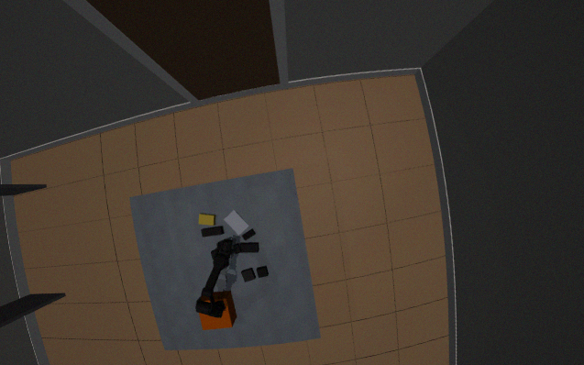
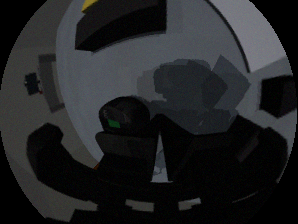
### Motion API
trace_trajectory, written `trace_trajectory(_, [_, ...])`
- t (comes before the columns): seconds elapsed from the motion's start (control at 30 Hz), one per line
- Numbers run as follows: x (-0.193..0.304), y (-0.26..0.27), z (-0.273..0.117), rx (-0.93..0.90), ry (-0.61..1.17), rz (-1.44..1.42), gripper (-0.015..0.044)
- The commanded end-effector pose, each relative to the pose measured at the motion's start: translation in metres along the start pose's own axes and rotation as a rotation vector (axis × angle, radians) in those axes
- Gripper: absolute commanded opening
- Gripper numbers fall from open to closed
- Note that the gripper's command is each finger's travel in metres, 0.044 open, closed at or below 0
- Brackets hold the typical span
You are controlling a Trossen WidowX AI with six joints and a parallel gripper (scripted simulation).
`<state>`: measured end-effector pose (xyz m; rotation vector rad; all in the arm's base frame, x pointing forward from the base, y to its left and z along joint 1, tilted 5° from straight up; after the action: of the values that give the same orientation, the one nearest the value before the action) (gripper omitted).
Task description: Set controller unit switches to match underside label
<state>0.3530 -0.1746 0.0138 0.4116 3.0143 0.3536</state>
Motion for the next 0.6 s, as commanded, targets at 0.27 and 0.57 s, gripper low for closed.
trace_trajectory(0.27, [0.002, 0.005, 0.002, 0.000, 0.000, 0.004, 0.0000])
trace_trajectory(0.57, [0.002, 0.012, 0.004, 0.000, 0.000, 0.004, 0.0000])
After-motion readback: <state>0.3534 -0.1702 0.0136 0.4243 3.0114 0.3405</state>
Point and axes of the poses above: the point midway between the two fingers, 35 mm back from their tips, its own z axis out along the fingers, its own y axis across the jaws, x = y × z, the point moved 4 cm from there along -z, back along the fingers, and after that the axes turned 11 degrees about z, right-handed, at the moved point
